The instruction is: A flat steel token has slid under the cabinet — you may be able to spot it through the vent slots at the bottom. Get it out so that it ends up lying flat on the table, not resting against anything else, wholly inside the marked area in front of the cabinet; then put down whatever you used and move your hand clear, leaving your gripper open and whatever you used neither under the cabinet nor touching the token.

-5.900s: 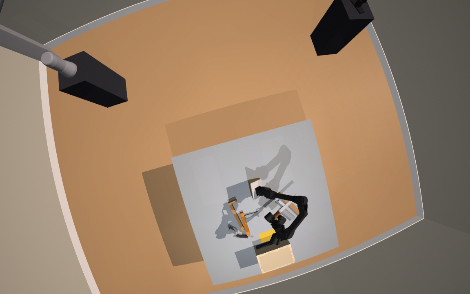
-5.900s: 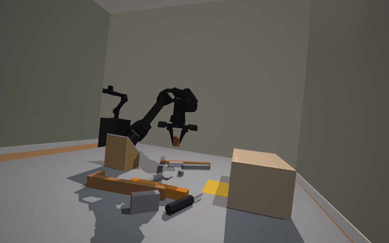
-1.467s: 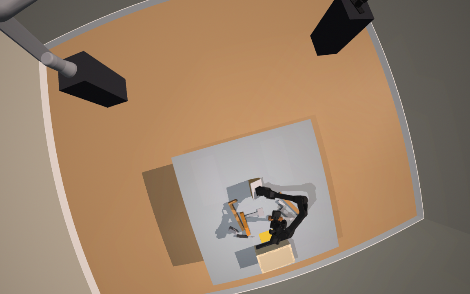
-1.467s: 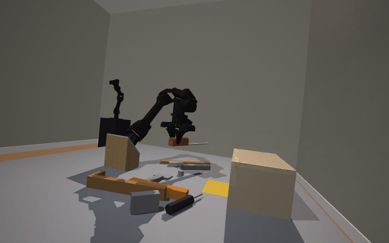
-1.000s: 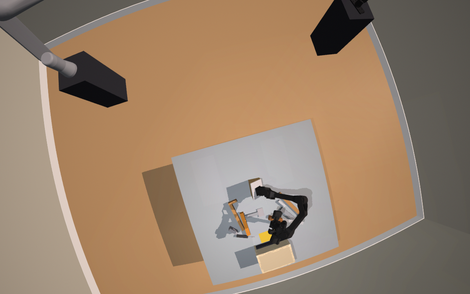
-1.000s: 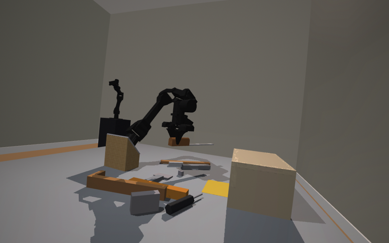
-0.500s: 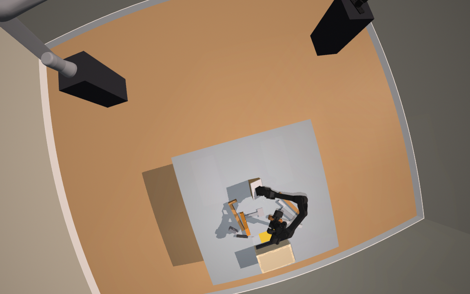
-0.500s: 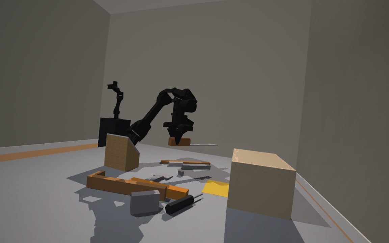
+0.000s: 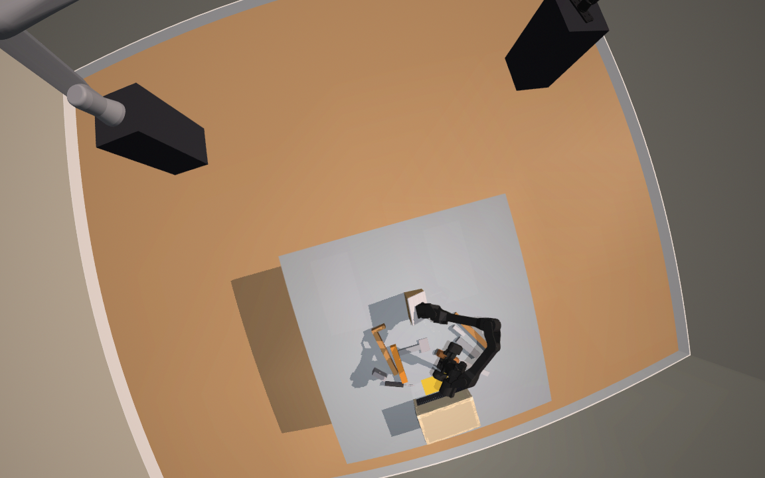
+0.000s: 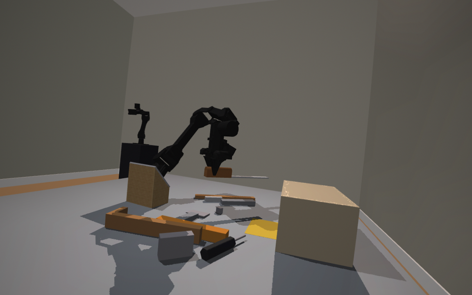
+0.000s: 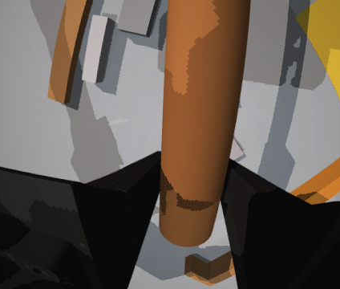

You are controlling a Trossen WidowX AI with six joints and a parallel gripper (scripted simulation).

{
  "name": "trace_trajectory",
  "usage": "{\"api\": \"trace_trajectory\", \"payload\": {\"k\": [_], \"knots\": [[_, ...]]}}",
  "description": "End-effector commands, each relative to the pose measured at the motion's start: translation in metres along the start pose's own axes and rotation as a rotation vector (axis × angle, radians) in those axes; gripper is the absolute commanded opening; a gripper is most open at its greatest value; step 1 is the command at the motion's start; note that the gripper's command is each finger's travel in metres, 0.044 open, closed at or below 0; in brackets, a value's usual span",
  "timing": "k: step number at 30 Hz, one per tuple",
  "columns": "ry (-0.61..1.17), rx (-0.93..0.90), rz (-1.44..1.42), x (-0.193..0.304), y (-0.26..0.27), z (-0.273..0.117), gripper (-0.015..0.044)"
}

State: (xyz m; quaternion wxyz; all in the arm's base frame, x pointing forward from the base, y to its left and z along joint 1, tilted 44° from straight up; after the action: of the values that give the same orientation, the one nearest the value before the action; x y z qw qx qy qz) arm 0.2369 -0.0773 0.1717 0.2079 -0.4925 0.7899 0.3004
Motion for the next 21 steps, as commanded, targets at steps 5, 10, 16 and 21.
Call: {"api": "trace_trajectory", "payload": {"k": [5,10,16,21], "knots": [[-0.008,0.002,0.073,0.0006,0.0001,-0.0007,0.0000],[-0.008,0.002,0.113,0.0006,0.0001,-0.0007,0.0000],[-0.008,0.002,0.161,0.0007,0.0002,-0.0007,0.0000],[-0.008,0.002,0.201,0.0007,0.0002,-0.0007,0.0000]]}}
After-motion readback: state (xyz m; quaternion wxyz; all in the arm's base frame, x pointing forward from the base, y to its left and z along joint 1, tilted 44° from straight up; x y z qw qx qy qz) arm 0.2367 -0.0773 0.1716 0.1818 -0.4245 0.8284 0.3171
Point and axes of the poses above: the point midway between the two fingers, 35 mm back from their tips, its own z axis out along the fingers, its own y axis across the jaws, x = y × z, the point moved 10 cm from there along -z, back along the fingers, and after that the axes turned 14 degrees about -z, right-handed, at the moved point
